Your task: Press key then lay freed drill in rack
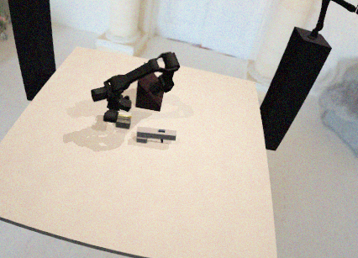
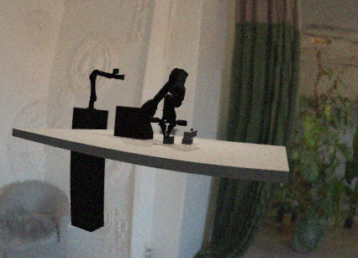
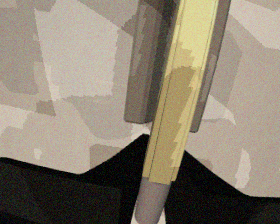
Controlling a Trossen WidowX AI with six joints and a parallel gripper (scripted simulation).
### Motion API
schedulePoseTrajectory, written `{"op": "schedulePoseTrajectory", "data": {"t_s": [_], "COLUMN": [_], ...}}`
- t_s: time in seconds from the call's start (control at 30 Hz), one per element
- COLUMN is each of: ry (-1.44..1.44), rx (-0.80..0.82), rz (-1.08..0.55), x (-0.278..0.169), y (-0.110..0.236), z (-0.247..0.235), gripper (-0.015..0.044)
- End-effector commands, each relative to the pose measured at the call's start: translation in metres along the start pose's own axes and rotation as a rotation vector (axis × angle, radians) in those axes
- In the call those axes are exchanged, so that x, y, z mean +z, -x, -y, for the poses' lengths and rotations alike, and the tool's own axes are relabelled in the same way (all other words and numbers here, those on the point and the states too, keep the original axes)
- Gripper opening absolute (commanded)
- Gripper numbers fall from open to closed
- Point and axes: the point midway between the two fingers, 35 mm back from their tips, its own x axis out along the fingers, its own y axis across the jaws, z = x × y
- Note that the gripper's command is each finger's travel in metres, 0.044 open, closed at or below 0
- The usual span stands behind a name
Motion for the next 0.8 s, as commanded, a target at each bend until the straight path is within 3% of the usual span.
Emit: {"op": "schedulePoseTrajectory", "data": {"t_s": [0.0,0.63,0.77], "ry": [-0.004,-0.004,-0.002], "rx": [-0.002,-0.002,0.002], "rz": [0.004,0.005,-0.001], "x": [0.001,0.001,0.000], "y": [-0.005,-0.027,-0.022], "z": [0.000,0.000,0.000], "gripper": [0.0000,0.0000,0.0105]}}
